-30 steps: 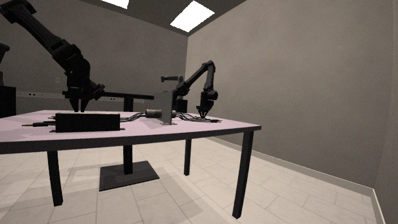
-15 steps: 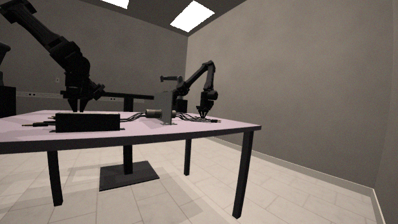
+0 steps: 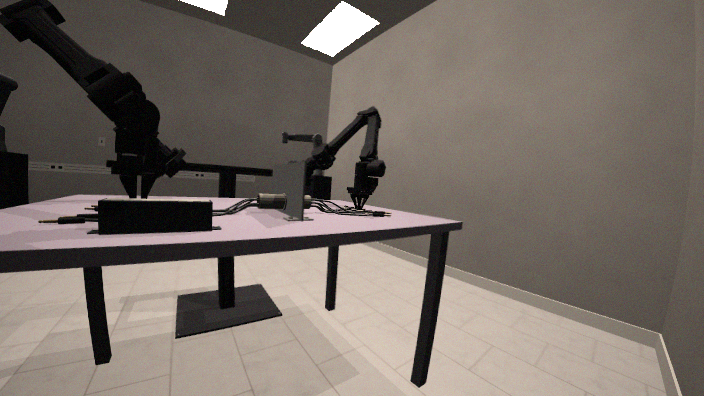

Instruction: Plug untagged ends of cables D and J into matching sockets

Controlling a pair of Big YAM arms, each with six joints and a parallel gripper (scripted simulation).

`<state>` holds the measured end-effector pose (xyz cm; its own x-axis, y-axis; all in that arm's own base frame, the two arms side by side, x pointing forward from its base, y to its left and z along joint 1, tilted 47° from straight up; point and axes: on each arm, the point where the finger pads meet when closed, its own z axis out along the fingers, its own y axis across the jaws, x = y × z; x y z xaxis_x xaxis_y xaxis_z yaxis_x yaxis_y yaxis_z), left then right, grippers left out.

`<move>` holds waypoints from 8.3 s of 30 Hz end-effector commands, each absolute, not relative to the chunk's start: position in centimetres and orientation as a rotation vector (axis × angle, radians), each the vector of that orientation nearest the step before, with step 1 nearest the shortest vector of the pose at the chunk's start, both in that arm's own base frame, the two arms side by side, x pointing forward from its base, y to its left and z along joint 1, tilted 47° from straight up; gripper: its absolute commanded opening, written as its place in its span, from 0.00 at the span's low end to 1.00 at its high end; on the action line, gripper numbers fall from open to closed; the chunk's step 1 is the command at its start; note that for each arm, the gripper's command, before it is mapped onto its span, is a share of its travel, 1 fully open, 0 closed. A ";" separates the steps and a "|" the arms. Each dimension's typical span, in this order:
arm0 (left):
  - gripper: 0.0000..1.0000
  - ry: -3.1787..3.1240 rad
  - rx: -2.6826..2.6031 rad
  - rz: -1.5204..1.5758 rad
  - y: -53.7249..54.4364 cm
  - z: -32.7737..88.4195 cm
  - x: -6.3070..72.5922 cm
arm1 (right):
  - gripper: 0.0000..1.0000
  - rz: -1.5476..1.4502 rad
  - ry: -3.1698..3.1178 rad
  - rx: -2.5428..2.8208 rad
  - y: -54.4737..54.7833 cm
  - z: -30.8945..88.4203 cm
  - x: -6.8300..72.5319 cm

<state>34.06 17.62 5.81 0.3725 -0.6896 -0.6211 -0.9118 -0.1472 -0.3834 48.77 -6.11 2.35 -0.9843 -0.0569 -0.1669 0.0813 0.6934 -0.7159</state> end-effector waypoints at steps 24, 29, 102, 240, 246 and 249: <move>0.05 1.387 -1.896 0.375 17.5 6.1 34.4 | 0.35 -1.086 2.621 0.067 -3.0 6.0 51.8; 0.05 1.387 -1.896 0.375 17.5 6.1 34.4 | 0.35 -1.088 2.623 0.065 -2.1 6.8 51.2; 0.05 1.387 -1.896 0.375 17.5 6.1 34.4 | 1.00 -0.977 1.994 0.138 2.9 21.3 24.4; 1.00 1.372 -1.891 0.361 18.7 16.3 32.7 | 1.00 -0.981 1.998 0.135 2.6 20.7 24.2; 1.00 1.456 -1.826 0.366 17.9 15.9 33.9 | 0.66 -0.955 1.991 0.221 2.3 20.1 24.5; 1.00 1.593 -1.714 0.369 16.2 14.8 36.0 | 0.35 -0.906 1.988 0.375 1.4 18.6 24.8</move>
